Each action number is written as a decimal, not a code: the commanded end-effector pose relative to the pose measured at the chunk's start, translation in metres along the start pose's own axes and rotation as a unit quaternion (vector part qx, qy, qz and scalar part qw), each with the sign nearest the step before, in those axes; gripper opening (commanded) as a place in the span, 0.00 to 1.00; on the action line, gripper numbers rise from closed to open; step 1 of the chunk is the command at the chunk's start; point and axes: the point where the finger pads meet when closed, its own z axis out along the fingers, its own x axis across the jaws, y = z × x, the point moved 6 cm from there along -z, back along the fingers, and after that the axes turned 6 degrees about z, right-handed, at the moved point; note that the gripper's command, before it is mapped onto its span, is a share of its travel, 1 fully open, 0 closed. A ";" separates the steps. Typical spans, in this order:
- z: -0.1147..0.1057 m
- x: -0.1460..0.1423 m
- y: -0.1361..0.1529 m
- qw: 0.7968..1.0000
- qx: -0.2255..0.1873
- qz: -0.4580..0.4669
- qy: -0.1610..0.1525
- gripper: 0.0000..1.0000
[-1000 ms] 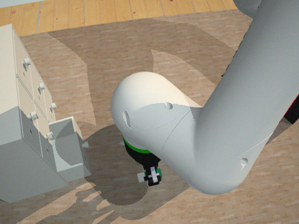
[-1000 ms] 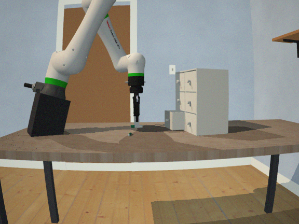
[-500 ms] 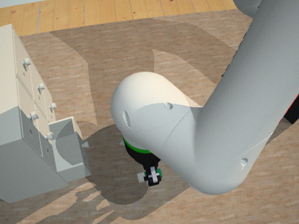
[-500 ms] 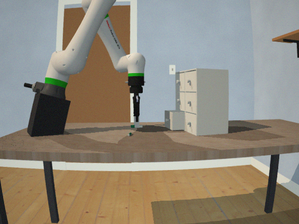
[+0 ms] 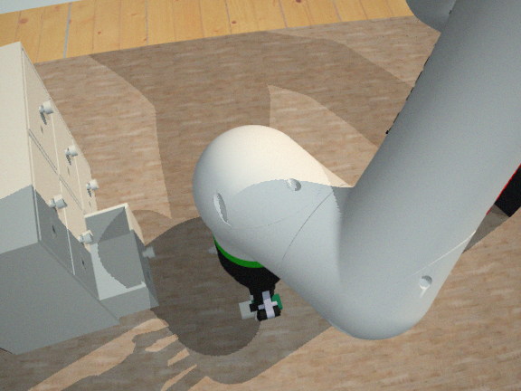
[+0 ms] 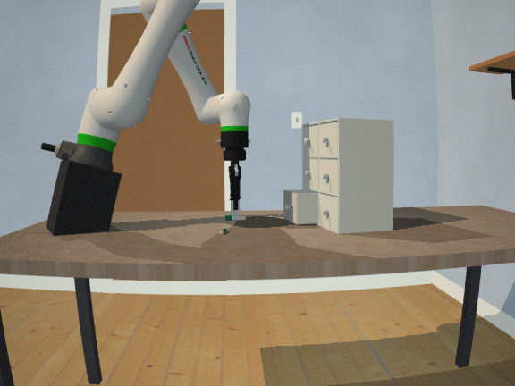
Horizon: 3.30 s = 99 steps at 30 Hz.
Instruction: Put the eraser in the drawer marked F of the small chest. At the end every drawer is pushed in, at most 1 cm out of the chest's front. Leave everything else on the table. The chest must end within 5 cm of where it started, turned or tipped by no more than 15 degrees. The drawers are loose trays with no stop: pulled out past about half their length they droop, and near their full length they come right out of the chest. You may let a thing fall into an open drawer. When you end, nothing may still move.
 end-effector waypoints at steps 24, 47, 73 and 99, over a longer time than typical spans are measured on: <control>-0.100 0.000 0.000 1.000 0.000 0.000 0.000 0.11; -0.100 0.159 0.006 0.999 0.000 -0.038 0.000 0.11; -0.116 0.137 0.018 0.992 0.088 -0.061 -0.065 0.11; -0.105 0.172 0.064 0.923 0.379 -0.035 -0.055 0.11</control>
